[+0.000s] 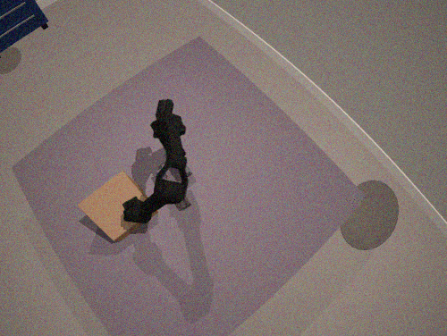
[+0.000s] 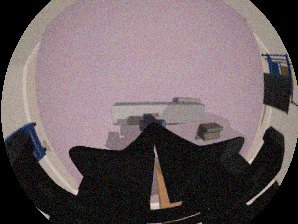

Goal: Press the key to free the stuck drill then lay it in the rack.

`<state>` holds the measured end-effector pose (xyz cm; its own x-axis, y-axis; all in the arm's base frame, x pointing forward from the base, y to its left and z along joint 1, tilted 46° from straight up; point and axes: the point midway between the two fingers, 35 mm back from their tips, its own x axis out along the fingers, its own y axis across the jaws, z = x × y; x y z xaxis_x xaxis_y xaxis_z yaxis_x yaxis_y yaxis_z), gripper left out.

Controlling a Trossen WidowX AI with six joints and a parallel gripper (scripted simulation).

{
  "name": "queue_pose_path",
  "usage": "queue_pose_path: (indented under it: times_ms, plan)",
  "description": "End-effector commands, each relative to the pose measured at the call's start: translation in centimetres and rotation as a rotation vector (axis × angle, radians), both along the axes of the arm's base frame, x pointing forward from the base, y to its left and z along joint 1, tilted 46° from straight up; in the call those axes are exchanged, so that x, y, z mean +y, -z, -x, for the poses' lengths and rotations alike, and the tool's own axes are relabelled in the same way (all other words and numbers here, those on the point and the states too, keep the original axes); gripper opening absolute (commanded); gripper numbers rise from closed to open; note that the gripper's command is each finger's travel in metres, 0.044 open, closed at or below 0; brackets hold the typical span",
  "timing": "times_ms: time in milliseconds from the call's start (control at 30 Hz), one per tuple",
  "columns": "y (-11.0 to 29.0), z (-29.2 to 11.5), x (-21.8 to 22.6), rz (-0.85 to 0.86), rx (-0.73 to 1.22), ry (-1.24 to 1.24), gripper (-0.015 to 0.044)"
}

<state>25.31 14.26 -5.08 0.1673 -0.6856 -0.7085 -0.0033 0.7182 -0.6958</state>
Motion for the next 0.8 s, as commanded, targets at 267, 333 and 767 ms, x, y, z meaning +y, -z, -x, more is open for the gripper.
queue_pose_path:
  times_ms: [267,333,767]
  plan:
    - [1.7,0.6,-1.6,0.007,0.035,0.028,0.0]
    - [1.8,0.6,-1.7,0.007,0.035,0.028,0.0]
    - [-3.3,0.7,3.9,0.005,0.036,0.028,0.0289]
